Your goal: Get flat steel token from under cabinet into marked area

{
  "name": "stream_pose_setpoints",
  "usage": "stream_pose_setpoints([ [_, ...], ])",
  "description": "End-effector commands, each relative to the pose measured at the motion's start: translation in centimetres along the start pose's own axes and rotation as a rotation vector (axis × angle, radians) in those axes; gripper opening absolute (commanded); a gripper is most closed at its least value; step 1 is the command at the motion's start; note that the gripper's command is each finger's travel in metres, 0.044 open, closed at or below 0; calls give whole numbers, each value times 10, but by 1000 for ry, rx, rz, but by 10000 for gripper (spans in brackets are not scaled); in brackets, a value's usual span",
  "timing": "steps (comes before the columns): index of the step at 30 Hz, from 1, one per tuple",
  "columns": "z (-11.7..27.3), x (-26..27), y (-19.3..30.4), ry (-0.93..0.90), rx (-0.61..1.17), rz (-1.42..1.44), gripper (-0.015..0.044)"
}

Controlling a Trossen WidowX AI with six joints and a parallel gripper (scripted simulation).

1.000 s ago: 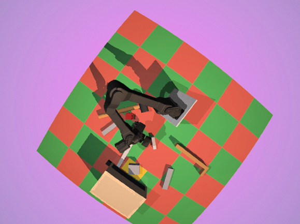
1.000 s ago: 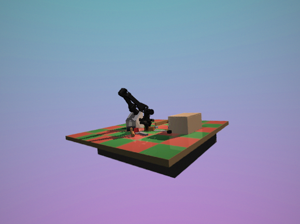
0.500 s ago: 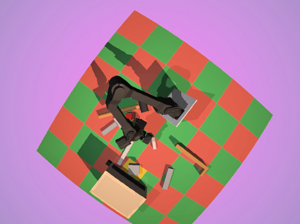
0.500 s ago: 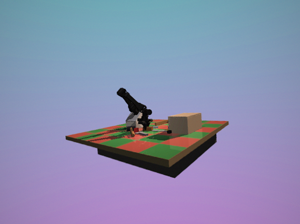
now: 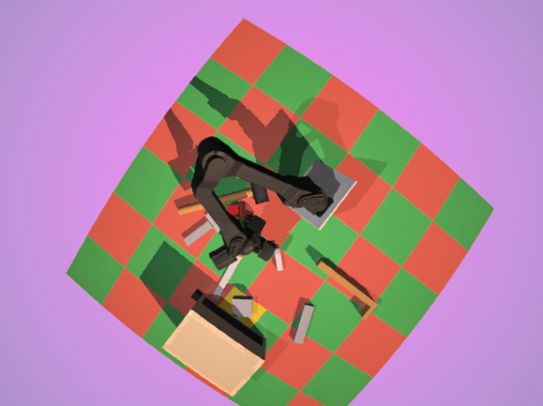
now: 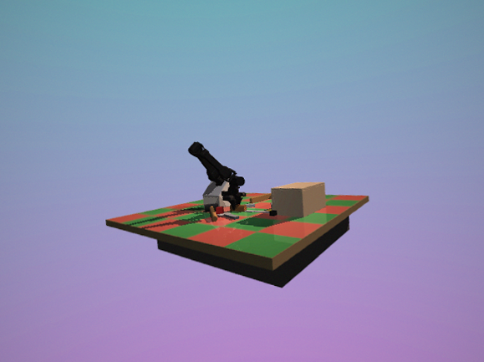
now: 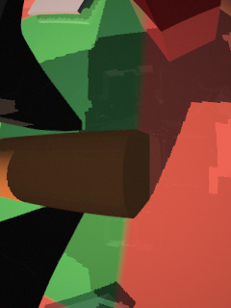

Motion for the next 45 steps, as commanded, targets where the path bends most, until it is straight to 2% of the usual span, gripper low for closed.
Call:
stream_pose_setpoints([
  [1,0,0,0,0,0,0,200],
  [4,0,0,0,4,-5,0,270],
  [18,-1,1,-2,4,-5,1,270],
  [23,1,1,-1,2,-6,4,139],
  [31,1,1,-1,2,-6,4,84],
  [34,1,1,-1,2,-6,4,6],
  [45,1,0,6,3,-5,7,0],
])
Point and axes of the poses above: the point midway between the two fingers, 35 mm back from their tips, its own z axis back along the fingers, its own x axis across the jaws, y = z × x, the point moved 6 cm from there along z, back along the fingers, and after that the axes turned 6 degrees about -z, right-handed, at the moved point
